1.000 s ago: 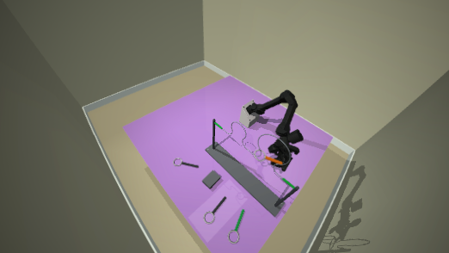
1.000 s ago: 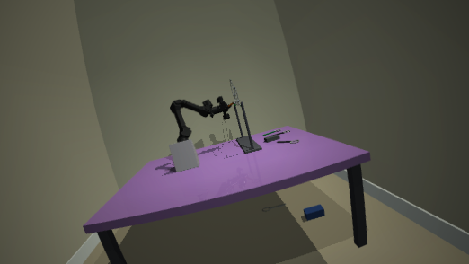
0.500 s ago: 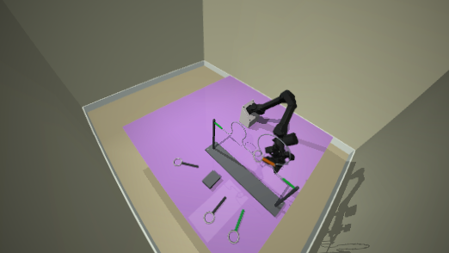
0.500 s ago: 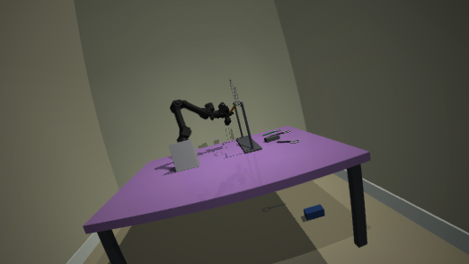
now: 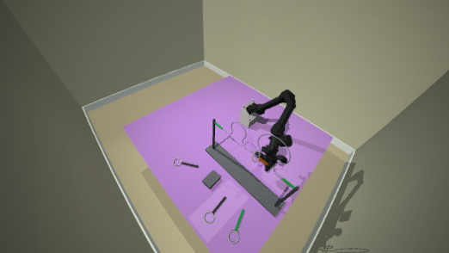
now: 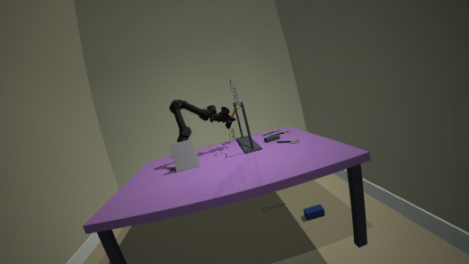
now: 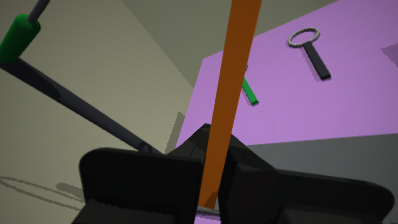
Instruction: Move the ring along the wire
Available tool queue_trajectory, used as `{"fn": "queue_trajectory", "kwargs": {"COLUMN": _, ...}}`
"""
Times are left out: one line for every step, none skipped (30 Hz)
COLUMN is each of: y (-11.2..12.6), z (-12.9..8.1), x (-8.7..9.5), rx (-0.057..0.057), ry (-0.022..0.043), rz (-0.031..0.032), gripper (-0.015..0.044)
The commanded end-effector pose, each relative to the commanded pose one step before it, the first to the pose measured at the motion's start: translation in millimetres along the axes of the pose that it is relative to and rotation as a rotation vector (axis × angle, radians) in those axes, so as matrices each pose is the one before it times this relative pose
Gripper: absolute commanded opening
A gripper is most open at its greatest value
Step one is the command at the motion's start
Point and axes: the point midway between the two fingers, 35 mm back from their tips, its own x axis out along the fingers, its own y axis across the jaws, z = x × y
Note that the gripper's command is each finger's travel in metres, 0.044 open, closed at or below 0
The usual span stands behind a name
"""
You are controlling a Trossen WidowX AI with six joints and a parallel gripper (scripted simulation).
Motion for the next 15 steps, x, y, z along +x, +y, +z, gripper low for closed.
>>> {"fn": "queue_trajectory", "kwargs": {"y": -10.07, "z": 1.98, "x": -3.21, "rx": -0.0722, "ry": 0.00829, "rz": -0.03361, "gripper": -0.015}}
{"fn": "queue_trajectory", "kwargs": {"y": -3.79, "z": 0.01, "x": -0.49, "rx": -0.0205, "ry": 0.00269, "rz": -0.01195, "gripper": -0.015}}
{"fn": "queue_trajectory", "kwargs": {"y": -3.73, "z": 0.03, "x": -0.5, "rx": -0.02, "ry": 0.00263, "rz": -0.01168, "gripper": -0.015}}
{"fn": "queue_trajectory", "kwargs": {"y": -3.67, "z": 0.03, "x": -0.49, "rx": -0.0197, "ry": 0.00258, "rz": -0.01148, "gripper": -0.015}}
{"fn": "queue_trajectory", "kwargs": {"y": -3.65, "z": 0.02, "x": -0.48, "rx": -0.0195, "ry": 0.00256, "rz": -0.01139, "gripper": -0.015}}
{"fn": "queue_trajectory", "kwargs": {"y": -3.65, "z": 0.01, "x": -0.47, "rx": -0.0195, "ry": 0.00255, "rz": -0.01138, "gripper": -0.015}}
{"fn": "queue_trajectory", "kwargs": {"y": -3.62, "z": 0.01, "x": -0.47, "rx": -0.0192, "ry": 0.00251, "rz": -0.01121, "gripper": -0.015}}
{"fn": "queue_trajectory", "kwargs": {"y": -3.51, "z": 0.03, "x": -0.47, "rx": -0.0184, "ry": 0.00241, "rz": -0.01076, "gripper": -0.015}}
{"fn": "queue_trajectory", "kwargs": {"y": -3.41, "z": 0.03, "x": -0.46, "rx": -0.0178, "ry": 0.00233, "rz": -0.0104, "gripper": -0.015}}
{"fn": "queue_trajectory", "kwargs": {"y": -3.38, "z": 0.03, "x": -0.45, "rx": -0.0176, "ry": 0.00229, "rz": -0.01025, "gripper": -0.015}}
{"fn": "queue_trajectory", "kwargs": {"y": -3.37, "z": 0.02, "x": -0.44, "rx": -0.0175, "ry": 0.00228, "rz": -0.01022, "gripper": -0.015}}
{"fn": "queue_trajectory", "kwargs": {"y": -3.32, "z": 0.02, "x": -0.44, "rx": -0.0171, "ry": 0.00222, "rz": -0.00998, "gripper": -0.015}}
{"fn": "queue_trajectory", "kwargs": {"y": -3.17, "z": 0.04, "x": -0.43, "rx": -0.016, "ry": 0.00208, "rz": -0.00935, "gripper": -0.015}}
{"fn": "queue_trajectory", "kwargs": {"y": -3.04, "z": 0.05, "x": -0.42, "rx": -0.0152, "ry": 0.00197, "rz": -0.00886, "gripper": -0.015}}
{"fn": "queue_trajectory", "kwargs": {"y": -2.99, "z": 0.05, "x": -0.41, "rx": -0.0148, "ry": 0.00192, "rz": -0.00864, "gripper": -0.015}}
